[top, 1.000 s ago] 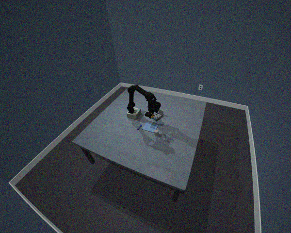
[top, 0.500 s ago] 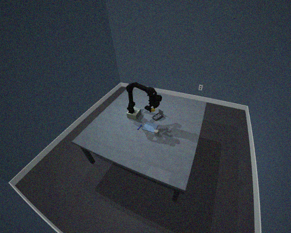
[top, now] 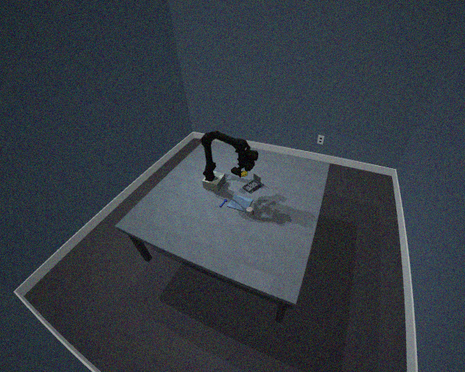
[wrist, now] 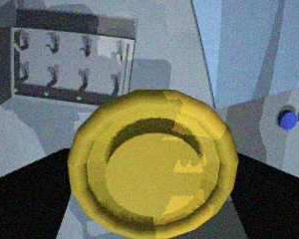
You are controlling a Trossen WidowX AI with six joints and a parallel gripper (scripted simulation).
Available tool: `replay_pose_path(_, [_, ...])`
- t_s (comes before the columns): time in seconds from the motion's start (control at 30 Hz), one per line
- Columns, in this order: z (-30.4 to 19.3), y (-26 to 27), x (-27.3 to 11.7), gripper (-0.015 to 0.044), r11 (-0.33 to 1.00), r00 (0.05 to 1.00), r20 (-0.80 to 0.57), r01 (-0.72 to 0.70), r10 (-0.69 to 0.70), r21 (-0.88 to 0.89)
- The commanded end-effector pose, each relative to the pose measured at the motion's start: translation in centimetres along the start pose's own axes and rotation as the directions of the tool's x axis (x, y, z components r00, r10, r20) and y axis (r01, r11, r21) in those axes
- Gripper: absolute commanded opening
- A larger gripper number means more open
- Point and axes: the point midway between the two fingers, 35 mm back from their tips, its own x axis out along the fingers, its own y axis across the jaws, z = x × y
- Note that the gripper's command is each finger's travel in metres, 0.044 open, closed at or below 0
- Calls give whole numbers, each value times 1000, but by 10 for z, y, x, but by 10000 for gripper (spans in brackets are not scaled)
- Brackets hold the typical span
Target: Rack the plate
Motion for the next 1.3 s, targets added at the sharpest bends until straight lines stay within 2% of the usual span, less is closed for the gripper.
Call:
replay_pose_path(0.0, [-1,1,9,0,997,998,-41,-41,38,-70])
replay_pose_path(0.57, [-6,4,49,0,867,943,-214,-321,255,-382])
replay_pose_path(0.97, [-9,5,69,0,669,859,-287,-511,424,-540])
replay_pose_path(1.27, [-11,6,81,0,486,775,-309,-599,551,-636])
